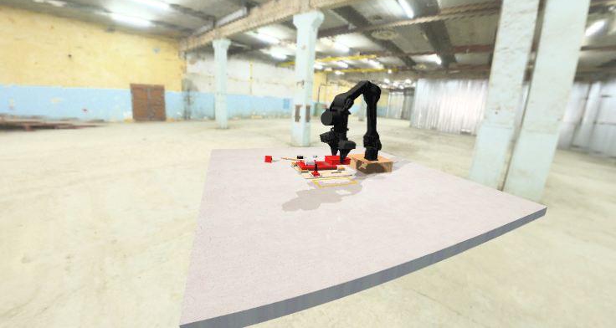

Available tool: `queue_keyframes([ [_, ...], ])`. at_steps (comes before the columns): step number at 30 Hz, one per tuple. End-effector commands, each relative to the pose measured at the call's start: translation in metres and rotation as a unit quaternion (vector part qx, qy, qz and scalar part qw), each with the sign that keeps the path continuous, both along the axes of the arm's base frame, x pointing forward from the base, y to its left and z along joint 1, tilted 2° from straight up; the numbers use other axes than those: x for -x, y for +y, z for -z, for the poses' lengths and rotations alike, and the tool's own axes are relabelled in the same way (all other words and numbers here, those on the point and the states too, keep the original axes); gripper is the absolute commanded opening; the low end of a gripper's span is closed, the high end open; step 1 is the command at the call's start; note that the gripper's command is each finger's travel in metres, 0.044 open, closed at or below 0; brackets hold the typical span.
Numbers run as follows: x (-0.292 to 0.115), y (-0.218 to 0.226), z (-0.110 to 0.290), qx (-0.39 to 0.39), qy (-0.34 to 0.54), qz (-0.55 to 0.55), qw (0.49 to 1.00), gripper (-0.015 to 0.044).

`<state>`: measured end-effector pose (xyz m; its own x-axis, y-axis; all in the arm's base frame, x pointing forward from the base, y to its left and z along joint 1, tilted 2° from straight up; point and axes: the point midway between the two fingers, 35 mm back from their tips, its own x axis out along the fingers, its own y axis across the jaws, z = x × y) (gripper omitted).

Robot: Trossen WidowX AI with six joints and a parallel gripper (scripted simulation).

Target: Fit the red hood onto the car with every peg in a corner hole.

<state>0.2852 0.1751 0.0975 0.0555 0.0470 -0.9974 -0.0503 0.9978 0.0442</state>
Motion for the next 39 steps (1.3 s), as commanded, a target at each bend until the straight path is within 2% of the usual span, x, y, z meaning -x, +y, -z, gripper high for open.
queue_keyframes([
  [1,-0.001,-0.002,0.001,0.001,0.0,0.0,1.0,0.0],
  [39,-0.057,-0.139,0.0,0.008,-0.005,-0.002,1.0,0.0],
])
